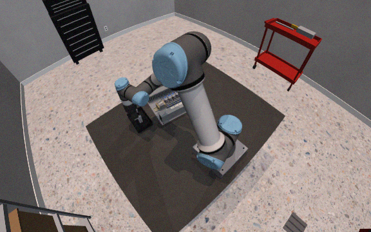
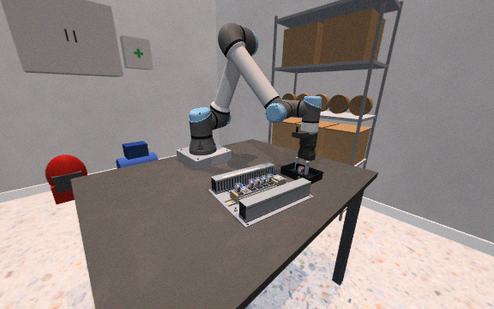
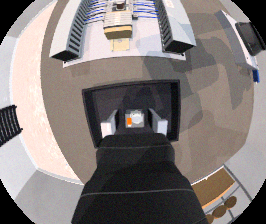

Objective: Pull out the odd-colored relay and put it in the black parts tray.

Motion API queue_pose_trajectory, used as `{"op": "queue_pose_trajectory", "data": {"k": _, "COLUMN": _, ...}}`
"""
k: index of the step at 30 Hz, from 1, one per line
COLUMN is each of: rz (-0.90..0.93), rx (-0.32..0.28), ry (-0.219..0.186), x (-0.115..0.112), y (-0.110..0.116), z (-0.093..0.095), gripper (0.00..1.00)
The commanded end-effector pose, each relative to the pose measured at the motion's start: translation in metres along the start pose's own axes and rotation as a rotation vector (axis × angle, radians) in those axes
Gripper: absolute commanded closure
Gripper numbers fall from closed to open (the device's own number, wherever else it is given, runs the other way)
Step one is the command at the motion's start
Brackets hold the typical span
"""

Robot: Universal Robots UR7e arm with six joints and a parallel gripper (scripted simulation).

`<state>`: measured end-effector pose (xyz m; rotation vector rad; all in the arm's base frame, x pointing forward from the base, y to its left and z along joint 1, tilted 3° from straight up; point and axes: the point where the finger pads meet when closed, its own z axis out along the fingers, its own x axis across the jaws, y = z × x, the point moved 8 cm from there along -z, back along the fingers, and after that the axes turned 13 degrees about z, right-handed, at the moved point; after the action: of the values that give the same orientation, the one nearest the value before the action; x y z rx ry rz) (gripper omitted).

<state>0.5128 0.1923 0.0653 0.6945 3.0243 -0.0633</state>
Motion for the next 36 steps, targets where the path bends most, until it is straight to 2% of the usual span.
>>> {"op": "queue_pose_trajectory", "data": {"k": 1, "rz": 0.001, "rx": 0.002, "ry": 0.001, "x": 0.0006, "y": -0.0016, "z": 0.0009, "gripper": 0.02}}
{"op": "queue_pose_trajectory", "data": {"k": 36, "rz": 0.001, "rx": 0.002, "ry": 0.001, "x": 0.0006, "y": -0.0016, "z": -0.0046, "gripper": 0.02}}
